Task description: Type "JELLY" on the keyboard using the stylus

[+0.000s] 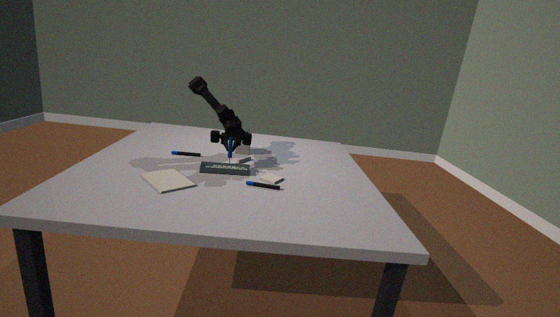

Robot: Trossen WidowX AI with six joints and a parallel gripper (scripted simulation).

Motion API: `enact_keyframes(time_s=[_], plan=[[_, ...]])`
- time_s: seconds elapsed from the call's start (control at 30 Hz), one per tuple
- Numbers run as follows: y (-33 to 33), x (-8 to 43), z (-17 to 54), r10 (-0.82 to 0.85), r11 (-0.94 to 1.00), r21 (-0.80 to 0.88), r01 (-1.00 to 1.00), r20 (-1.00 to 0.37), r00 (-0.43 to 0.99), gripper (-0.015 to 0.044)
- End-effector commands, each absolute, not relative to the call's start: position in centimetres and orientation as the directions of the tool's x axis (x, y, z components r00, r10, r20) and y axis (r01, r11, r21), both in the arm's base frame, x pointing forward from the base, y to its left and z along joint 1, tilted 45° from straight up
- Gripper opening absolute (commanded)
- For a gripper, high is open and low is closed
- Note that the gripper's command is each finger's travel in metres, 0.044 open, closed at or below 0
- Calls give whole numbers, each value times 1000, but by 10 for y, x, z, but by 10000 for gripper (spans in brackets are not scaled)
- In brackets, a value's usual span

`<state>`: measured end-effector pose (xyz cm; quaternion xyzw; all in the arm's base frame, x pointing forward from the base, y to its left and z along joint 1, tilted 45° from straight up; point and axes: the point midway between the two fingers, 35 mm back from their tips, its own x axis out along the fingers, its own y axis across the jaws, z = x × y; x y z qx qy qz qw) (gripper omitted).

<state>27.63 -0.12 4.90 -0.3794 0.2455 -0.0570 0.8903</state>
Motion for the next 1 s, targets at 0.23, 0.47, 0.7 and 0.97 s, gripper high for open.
enact_keyframes(time_s=[0.23,0.47,0.7,0.97], plan=[[-3,276,45,-286,703,-706,-90,-396,872,81],[-4,276,45,-286,703,-706,-90,-396,872,81],[-6,276,43,-286,703,-706,-90,-396,872,81],[-8,276,41,-286,702,-706,-90,-396,872,81]])
